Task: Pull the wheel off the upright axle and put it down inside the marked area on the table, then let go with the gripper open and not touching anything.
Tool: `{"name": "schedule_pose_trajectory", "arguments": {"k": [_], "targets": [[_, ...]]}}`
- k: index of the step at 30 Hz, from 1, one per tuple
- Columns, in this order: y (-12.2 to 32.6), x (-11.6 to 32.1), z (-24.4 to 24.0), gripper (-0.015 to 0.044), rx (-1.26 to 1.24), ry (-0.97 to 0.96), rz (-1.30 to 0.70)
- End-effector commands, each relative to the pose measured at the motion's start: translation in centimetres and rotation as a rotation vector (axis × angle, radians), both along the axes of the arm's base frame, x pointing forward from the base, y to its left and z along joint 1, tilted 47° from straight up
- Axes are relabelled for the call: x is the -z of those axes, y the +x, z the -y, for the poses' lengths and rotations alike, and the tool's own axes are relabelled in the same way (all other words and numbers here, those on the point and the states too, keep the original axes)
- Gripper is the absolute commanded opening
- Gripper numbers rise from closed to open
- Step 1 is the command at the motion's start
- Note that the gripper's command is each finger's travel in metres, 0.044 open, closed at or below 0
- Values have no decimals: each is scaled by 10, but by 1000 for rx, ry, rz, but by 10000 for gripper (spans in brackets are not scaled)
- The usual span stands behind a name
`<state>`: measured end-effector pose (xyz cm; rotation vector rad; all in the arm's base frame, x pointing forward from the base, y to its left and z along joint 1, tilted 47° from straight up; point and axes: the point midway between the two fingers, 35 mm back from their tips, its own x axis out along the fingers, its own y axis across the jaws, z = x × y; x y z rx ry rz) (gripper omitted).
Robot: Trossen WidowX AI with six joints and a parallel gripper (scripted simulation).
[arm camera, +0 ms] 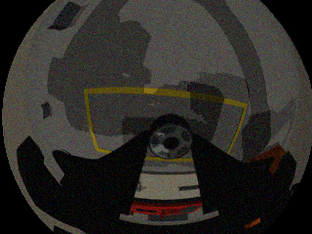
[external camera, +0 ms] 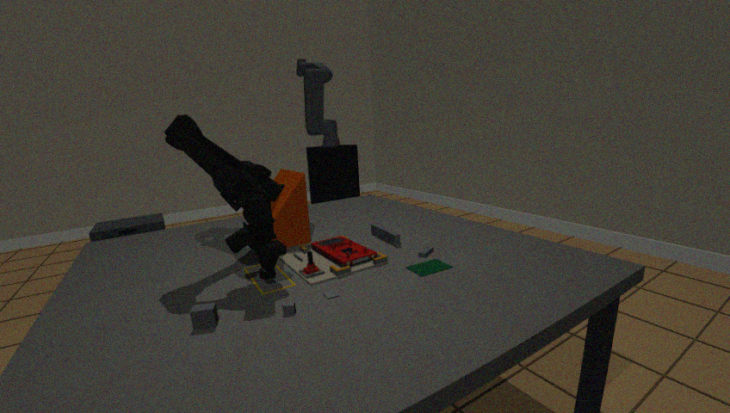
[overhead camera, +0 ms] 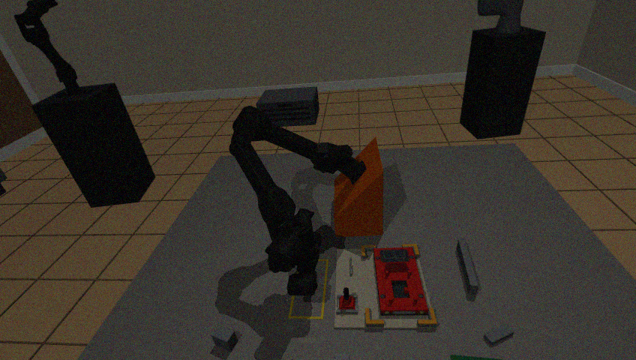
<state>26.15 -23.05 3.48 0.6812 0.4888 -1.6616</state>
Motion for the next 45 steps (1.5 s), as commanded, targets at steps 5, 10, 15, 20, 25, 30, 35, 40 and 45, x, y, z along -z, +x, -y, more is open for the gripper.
{"name": "schedule_pose_trajectory", "arguments": {"k": [5,10,15,20,25,30,35,40,45], "targets": [[3,-9,-11,300,0,3,2],[7,-39,-43,300,-7,4,3],[-4,-34,-59,379,-13,15,3],[-54,-37,-113,440,-8,12,-1],[-61,-38,-118,440,-8,8,-1],[-61,-38,-118,440,-8,8,-1],[-61,-38,-118,440,-8,8,-1],[-61,-38,-118,440,-8,8,-1],[-61,-38,-118,440,-8,8,-1]]}}
